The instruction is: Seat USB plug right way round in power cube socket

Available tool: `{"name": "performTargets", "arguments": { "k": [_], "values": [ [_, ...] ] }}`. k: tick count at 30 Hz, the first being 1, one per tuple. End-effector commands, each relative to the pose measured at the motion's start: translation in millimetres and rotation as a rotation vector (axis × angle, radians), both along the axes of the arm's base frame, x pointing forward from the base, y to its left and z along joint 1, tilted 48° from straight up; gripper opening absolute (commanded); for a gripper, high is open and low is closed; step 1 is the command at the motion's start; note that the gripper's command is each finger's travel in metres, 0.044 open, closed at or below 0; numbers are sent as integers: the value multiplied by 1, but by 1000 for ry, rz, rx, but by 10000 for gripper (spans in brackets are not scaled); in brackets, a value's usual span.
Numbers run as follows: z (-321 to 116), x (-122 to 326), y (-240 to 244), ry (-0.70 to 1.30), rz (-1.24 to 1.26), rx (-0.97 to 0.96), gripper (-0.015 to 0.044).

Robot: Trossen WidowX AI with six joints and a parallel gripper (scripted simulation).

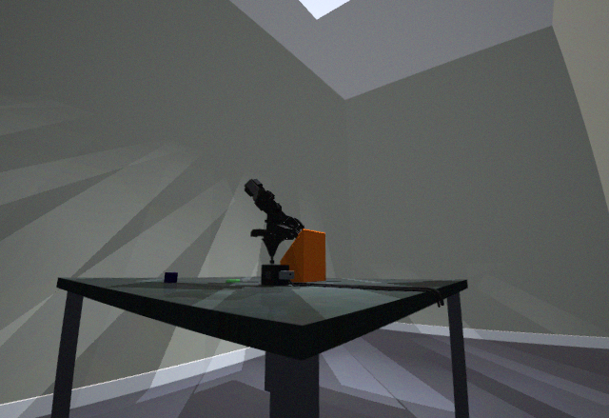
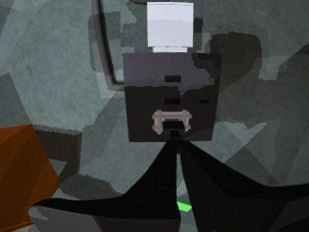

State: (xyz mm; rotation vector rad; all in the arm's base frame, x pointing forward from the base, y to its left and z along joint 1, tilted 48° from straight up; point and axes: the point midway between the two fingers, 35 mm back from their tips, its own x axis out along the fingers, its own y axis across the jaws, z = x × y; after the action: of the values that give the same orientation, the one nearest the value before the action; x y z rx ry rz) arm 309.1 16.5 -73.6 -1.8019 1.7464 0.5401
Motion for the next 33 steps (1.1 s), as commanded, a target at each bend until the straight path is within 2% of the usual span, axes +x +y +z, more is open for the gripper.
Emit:
{"name": "performTargets", "arguments": {
  "k": [1,33],
  "values": [
    [-1,0,-1,5,6,-5,0],
    [-3,0,-4,5,6,-5,0]
  ]
}}
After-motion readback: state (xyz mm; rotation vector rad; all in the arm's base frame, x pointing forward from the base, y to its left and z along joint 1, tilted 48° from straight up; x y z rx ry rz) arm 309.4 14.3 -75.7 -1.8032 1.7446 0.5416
